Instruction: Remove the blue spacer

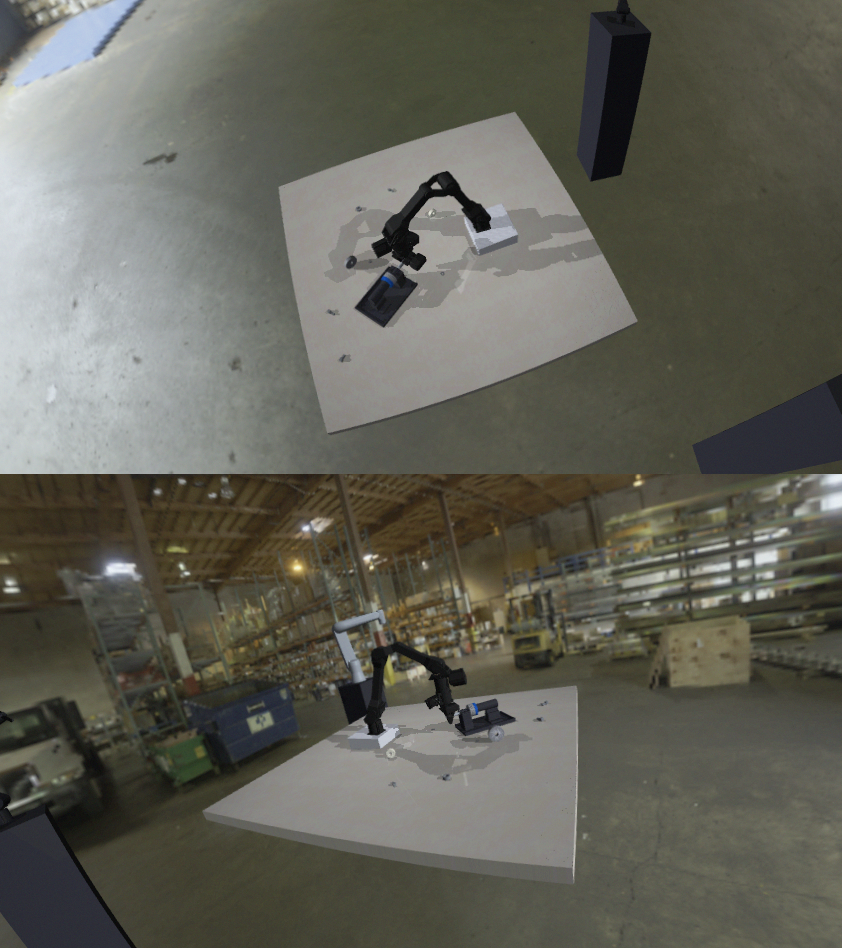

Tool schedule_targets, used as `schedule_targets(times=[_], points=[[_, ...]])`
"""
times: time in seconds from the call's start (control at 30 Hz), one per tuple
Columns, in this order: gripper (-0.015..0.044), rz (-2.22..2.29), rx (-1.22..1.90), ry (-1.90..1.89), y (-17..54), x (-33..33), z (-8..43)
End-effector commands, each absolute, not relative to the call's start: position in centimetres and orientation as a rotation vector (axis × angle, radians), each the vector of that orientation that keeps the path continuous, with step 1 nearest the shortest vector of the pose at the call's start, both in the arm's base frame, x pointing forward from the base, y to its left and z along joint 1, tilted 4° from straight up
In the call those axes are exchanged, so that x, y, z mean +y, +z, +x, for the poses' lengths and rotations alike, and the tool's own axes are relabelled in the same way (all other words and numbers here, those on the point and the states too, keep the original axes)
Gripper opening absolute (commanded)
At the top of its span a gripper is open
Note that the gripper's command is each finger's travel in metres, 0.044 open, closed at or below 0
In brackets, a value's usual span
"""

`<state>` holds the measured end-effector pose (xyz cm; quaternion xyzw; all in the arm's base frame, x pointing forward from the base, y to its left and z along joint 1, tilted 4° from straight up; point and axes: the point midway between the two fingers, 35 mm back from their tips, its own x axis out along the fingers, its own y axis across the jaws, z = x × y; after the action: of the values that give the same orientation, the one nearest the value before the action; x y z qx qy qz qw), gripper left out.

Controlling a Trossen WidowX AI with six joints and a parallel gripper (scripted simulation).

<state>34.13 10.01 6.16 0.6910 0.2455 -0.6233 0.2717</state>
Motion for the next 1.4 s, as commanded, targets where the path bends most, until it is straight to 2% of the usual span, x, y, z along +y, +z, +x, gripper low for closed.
schedule_targets(times=[0.0, 1.37], points=[[0.0, 1.857, 0.663, -1.678, 6.11, 9.94, 34.05], [0.0, 1.857, 0.663, -1.679, 6.07, 9.64, 33.73]])
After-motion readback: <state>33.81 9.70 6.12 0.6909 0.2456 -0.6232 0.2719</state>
